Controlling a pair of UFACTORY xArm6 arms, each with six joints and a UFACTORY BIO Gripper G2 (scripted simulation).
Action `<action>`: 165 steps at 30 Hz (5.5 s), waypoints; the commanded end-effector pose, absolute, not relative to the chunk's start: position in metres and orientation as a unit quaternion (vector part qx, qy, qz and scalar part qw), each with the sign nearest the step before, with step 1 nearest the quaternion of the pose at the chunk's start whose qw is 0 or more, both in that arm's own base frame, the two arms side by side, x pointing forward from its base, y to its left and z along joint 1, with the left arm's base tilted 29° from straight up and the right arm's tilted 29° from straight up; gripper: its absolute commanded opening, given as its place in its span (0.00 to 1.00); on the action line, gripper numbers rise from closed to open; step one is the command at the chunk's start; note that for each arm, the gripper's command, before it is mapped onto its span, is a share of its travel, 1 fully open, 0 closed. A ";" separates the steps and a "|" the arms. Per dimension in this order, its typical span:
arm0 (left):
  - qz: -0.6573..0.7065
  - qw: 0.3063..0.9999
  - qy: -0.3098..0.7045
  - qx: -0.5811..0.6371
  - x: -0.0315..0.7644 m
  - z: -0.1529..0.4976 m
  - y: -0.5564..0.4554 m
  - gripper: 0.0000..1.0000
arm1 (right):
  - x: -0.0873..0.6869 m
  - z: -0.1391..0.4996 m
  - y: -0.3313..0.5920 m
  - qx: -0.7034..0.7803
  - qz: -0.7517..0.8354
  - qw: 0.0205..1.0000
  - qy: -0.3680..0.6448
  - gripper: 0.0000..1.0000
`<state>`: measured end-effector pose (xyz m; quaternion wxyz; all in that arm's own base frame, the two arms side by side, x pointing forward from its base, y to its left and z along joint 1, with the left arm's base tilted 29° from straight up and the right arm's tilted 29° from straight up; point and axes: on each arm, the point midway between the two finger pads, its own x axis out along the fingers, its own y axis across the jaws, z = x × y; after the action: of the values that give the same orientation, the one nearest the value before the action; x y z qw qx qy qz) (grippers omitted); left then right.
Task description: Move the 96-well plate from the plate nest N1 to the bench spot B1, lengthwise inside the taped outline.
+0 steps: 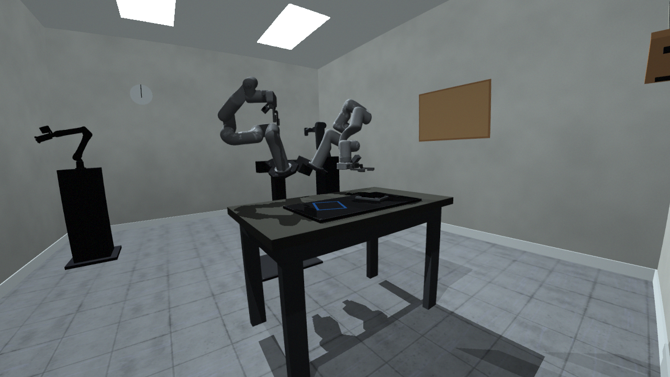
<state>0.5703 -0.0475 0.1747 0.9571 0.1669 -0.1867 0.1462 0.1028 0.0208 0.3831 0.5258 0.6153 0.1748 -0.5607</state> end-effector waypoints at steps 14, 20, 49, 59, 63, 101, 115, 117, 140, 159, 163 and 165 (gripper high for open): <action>0.146 0.957 -0.189 0.166 0.626 0.138 -0.018 0.37 | 0.103 0.383 0.021 0.616 -0.561 0.526 0.175 1.00; 0.146 0.957 -0.189 0.166 0.626 0.138 -0.018 0.37 | 0.103 0.383 0.021 0.616 -0.561 0.526 0.175 1.00; 0.146 0.957 -0.189 0.166 0.635 0.112 -0.007 0.37 | 0.103 0.383 0.021 0.616 -0.561 0.526 0.175 1.00; 0.146 0.957 -0.189 0.166 0.639 0.100 -0.002 0.37 | 0.103 0.383 0.021 0.616 -0.561 0.526 0.175 1.00; 0.146 0.957 -0.189 0.166 0.641 0.094 0.001 0.37 | 0.103 0.383 0.021 0.616 -0.561 0.526 0.175 1.00; 0.146 0.957 -0.189 0.166 0.648 0.075 0.009 0.37 | 0.103 0.383 0.021 0.616 -0.561 0.526 0.175 1.00; 0.146 0.957 -0.189 0.166 0.651 0.068 0.012 0.37 | 0.103 0.383 0.021 0.616 -0.561 0.526 0.175 1.00; 0.146 0.957 -0.189 0.166 0.651 0.068 0.012 0.37 | 0.103 0.383 0.021 0.616 -0.561 0.526 0.175 1.00; 0.146 0.957 -0.189 0.166 0.651 0.068 0.012 0.00 | 0.103 0.383 0.021 0.616 -0.561 0.526 0.175 1.00; 0.146 0.957 -0.189 0.166 0.651 0.068 0.012 0.00 | 0.103 0.383 0.021 0.616 -0.561 0.526 0.175 1.00; 0.146 0.957 -0.189 0.166 0.651 0.068 0.012 0.00 | 0.103 0.383 0.021 0.616 -0.561 0.526 0.175 1.00; 0.146 0.957 -0.189 0.166 0.651 0.068 0.012 0.00 | 0.103 0.383 0.021 0.616 -0.561 0.526 0.175 1.00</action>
<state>0.6501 0.0125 0.0665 0.9569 0.1669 -0.1874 0.1461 0.1028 0.0208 0.3831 0.5258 0.6153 0.1748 -0.5607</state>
